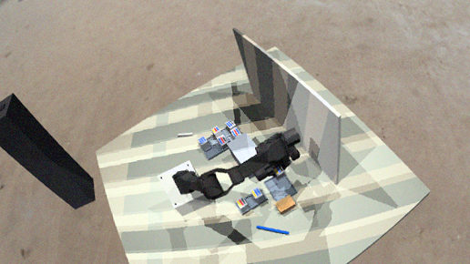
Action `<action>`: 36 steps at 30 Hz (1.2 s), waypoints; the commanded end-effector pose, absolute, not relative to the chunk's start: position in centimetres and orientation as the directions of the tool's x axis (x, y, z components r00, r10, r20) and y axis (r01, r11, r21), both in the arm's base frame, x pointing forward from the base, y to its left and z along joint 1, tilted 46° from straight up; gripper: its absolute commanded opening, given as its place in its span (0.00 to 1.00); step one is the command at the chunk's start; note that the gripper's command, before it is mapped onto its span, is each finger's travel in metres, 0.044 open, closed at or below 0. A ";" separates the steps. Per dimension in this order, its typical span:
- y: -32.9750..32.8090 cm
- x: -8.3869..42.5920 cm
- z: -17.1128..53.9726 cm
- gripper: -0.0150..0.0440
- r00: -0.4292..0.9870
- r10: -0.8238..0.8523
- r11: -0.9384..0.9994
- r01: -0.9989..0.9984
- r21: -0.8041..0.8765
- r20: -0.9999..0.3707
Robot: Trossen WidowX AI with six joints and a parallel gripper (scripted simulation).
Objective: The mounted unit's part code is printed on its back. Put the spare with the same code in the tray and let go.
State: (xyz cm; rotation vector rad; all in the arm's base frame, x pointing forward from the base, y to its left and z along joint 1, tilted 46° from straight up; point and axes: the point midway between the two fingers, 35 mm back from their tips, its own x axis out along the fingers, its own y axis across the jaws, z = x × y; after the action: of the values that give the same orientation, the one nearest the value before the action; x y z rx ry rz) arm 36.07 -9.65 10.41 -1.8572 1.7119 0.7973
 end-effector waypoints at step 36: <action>-12.5 36.2 7.5 0.25 0.045 -0.711 -0.101 -0.994 0.039 -0.702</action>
State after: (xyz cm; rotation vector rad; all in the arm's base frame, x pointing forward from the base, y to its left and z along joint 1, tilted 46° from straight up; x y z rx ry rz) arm 36.23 -12.40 7.89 -1.8605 1.7152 0.7929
